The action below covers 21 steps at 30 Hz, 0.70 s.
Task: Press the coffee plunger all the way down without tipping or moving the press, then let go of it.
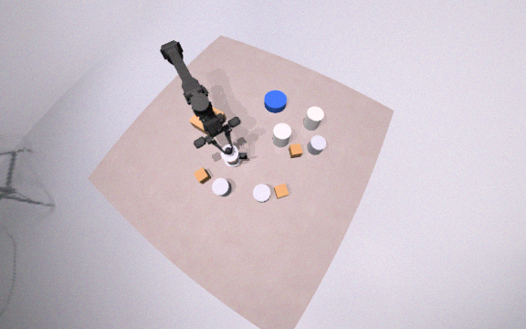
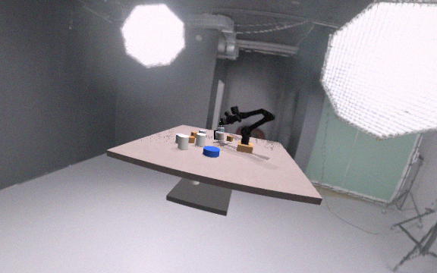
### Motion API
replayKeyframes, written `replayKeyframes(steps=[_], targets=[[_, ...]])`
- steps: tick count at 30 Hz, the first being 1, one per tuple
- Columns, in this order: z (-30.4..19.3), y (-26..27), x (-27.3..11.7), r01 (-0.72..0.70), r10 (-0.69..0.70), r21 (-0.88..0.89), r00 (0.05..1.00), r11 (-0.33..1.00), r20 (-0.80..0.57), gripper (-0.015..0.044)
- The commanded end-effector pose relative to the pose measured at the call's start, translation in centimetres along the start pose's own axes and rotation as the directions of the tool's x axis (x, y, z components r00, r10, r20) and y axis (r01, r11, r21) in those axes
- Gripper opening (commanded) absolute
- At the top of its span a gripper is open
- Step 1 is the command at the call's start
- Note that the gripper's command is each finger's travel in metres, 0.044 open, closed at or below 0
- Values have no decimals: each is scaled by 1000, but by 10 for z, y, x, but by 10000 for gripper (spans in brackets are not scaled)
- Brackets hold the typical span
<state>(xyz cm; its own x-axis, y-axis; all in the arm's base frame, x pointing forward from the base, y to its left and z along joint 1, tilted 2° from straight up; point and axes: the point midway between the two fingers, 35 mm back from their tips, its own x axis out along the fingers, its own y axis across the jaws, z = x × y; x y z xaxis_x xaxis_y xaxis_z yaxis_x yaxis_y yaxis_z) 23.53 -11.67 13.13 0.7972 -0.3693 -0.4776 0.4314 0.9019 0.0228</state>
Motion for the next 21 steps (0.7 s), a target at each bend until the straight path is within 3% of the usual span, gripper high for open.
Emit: replayKeyframes(steps=[1,21], targets=[[-10,0,4,0,1,9,999,1000,-37,122],[-6,0,9,0,1,9,999,1000,-36,122]])
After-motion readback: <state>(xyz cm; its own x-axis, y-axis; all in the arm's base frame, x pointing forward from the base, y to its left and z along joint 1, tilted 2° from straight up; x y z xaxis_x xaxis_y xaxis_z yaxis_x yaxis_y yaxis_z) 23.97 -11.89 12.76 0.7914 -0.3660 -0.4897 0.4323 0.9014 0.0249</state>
